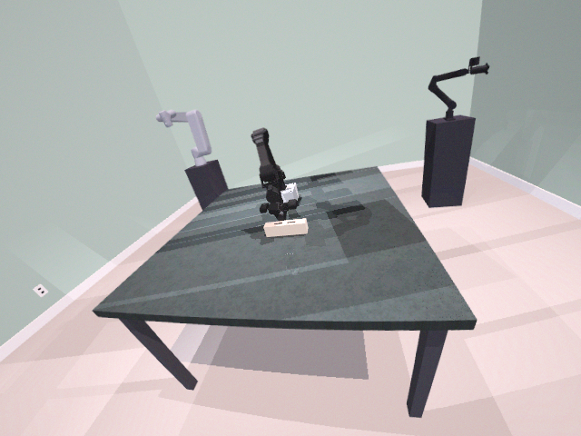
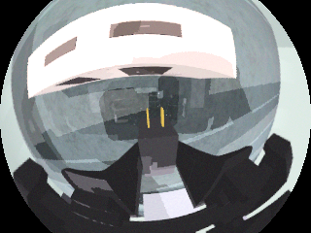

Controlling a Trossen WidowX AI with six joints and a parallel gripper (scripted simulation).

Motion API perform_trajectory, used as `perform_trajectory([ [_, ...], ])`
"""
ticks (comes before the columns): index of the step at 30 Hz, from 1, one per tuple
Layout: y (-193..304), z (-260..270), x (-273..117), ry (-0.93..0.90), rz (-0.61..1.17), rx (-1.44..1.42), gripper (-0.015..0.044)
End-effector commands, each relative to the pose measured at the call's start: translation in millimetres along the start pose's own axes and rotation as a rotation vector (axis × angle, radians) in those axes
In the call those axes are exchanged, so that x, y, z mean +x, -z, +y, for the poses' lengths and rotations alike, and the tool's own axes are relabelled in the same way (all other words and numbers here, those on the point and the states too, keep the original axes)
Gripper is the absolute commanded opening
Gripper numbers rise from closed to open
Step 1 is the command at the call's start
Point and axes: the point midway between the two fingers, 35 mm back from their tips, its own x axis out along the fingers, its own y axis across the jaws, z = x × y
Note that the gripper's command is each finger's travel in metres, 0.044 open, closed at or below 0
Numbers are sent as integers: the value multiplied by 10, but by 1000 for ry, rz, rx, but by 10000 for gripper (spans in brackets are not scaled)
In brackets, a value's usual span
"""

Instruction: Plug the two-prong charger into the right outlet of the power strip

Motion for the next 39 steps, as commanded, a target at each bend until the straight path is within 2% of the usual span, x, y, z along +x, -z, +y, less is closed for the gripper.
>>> perform_trajectory([
  [1, -62, 20, -11, -4, -2, 11, 0],
  [39, -221, 78, -7, -5, -2, 35, 0],
])
